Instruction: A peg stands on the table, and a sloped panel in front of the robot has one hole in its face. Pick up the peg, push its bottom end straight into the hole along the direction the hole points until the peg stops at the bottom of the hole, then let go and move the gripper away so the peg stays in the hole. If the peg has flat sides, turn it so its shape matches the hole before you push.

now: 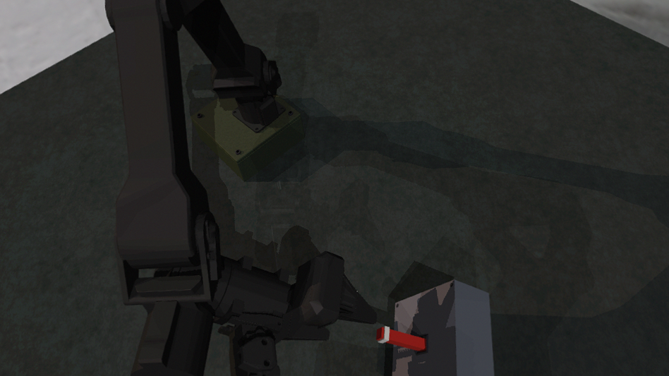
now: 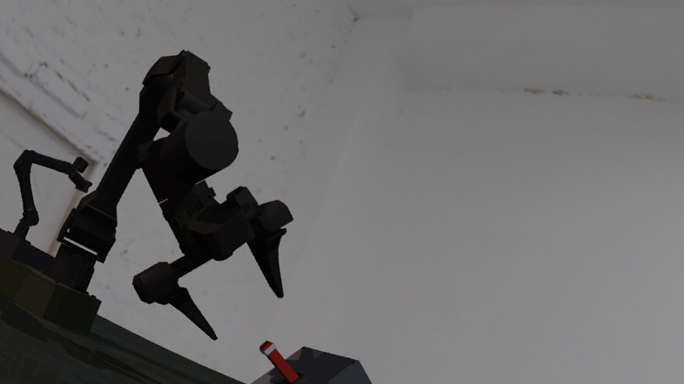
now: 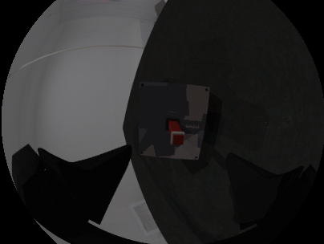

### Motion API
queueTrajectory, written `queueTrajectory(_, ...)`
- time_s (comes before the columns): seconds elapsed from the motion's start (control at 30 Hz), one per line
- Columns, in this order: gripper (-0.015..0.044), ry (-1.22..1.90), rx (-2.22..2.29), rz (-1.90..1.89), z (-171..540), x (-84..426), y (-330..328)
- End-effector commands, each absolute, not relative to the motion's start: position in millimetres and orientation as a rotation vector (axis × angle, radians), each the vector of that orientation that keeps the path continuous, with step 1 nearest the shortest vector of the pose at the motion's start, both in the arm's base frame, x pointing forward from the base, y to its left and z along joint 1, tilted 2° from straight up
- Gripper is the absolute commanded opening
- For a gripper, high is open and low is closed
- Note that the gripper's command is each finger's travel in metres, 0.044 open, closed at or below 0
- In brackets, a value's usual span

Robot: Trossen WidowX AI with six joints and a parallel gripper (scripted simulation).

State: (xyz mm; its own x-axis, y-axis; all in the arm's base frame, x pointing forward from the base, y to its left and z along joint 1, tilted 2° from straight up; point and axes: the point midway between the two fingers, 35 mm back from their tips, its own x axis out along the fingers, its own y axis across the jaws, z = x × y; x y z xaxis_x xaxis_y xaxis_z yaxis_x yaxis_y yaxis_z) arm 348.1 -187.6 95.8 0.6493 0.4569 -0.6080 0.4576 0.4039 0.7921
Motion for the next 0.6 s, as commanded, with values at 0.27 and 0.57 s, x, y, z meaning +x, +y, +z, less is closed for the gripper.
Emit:
queueTrajectory(0.27, 0.044, 0.915, 1.201, 0.004, 107, 334, -197)
queueTrajectory(0.57, 0.044, 0.916, 1.201, 0.004, 112, 328, -201)
